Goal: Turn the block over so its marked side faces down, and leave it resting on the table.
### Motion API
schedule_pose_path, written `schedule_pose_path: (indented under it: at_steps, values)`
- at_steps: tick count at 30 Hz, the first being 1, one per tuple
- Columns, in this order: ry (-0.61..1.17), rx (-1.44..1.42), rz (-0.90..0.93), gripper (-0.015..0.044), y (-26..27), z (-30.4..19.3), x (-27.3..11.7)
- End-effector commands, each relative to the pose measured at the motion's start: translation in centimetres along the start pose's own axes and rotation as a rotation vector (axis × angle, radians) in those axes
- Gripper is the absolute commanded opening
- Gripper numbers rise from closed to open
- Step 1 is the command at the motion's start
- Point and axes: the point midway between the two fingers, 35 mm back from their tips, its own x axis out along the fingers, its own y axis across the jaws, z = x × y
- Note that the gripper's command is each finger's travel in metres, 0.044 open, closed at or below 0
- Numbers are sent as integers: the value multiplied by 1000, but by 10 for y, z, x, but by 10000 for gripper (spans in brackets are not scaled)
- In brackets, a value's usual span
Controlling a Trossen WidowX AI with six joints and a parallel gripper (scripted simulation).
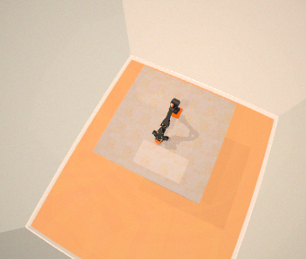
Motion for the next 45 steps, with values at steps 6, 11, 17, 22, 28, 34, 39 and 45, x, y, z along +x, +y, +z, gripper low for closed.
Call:
schedule_pose_path:
  at_steps: [6,11,17,22,28,34,39,45]
  values:
    - [-128,3,5,0,1,-7,8]
    - [-205,3,5,0,1,-11,8]
    - [-298,1,6,0,1,-15,3]
    - [-371,-1,6,0,2,-18,-4]
    - [-401,-1,6,0,2,-17,-8]
    - [-404,-1,6,0,2,-17,-8]
    - [-404,-1,6,0,2,-17,-8]
    - [-404,-1,6,79,2,-17,-8]
